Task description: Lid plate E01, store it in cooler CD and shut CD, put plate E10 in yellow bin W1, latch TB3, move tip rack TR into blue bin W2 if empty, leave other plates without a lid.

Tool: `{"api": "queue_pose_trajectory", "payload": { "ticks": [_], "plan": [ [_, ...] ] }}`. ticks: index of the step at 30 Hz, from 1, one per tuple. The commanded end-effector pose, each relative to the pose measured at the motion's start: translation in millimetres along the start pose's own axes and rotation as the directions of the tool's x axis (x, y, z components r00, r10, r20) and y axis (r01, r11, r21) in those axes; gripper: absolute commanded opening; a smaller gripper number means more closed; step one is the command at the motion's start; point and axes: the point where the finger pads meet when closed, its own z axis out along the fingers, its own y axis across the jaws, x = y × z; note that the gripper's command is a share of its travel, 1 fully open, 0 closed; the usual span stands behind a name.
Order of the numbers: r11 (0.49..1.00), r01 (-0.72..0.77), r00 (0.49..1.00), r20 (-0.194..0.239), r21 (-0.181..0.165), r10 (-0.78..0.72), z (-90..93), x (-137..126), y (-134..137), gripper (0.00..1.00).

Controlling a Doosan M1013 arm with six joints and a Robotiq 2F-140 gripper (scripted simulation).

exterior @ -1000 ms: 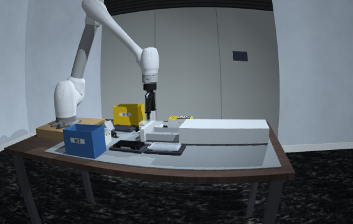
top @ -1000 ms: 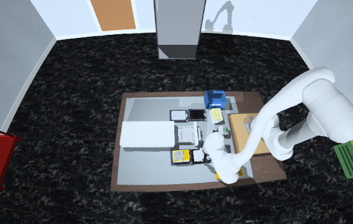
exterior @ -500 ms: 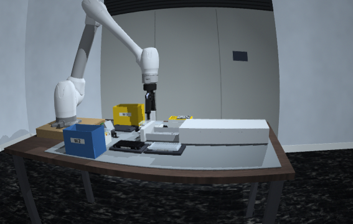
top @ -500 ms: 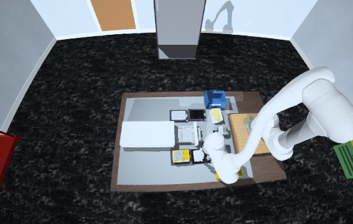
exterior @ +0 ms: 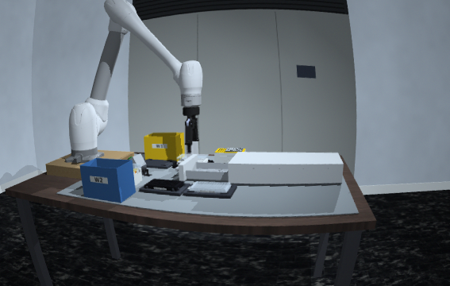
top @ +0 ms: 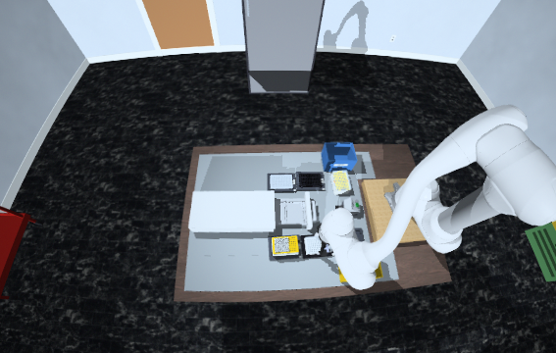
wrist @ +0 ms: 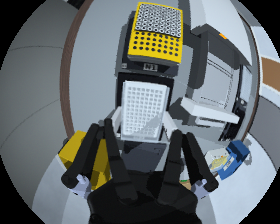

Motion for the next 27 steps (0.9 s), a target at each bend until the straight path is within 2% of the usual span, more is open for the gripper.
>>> {"api": "queue_pose_trajectory", "payload": {
  "ticks": [1,27],
  "plan": [
    [1.000,0.000,1.000,0.000,0.000,0.000,-0.1,0.0,0.0,0.00],
    [1.000,0.000,1.000,0.000,0.000,0.000,2.2,0.0,0.0,0.00]
  ]
}}
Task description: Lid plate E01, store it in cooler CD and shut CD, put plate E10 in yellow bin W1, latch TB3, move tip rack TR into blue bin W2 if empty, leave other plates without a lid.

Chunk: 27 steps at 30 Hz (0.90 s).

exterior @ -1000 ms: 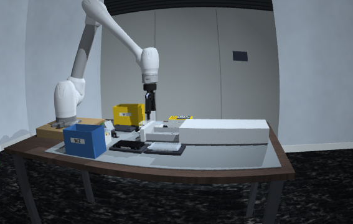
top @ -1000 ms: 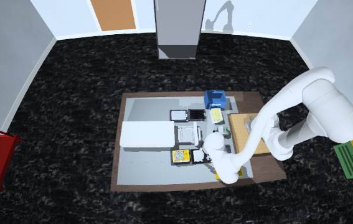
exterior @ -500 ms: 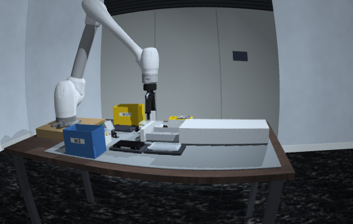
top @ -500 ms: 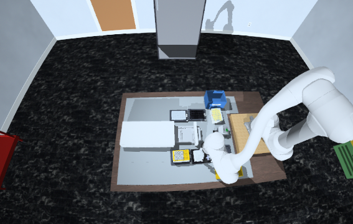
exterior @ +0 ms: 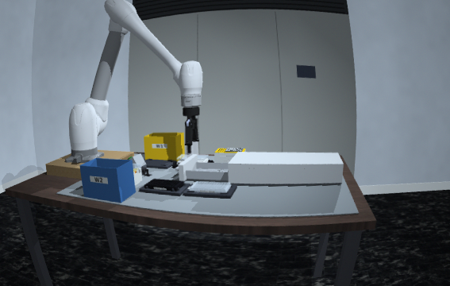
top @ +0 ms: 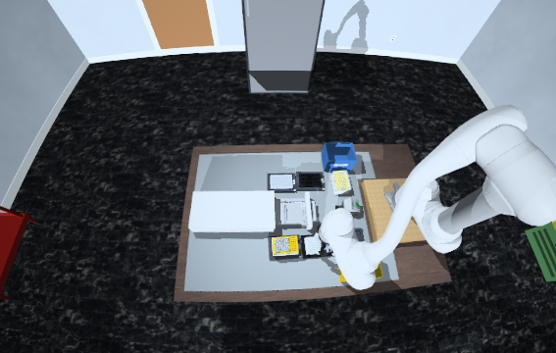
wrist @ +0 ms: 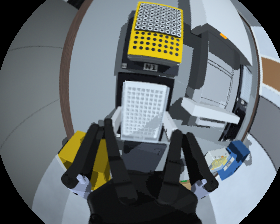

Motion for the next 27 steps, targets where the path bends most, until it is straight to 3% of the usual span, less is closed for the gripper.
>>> {"api": "queue_pose_trajectory", "payload": {
  "ticks": [1,27],
  "plan": [
    [1.000,0.000,1.000,0.000,0.000,0.000,0.8,0.0,0.0,0.00],
    [1.000,0.000,1.000,0.000,0.000,0.000,6.1,0.0,0.0,0.00]
  ]
}}
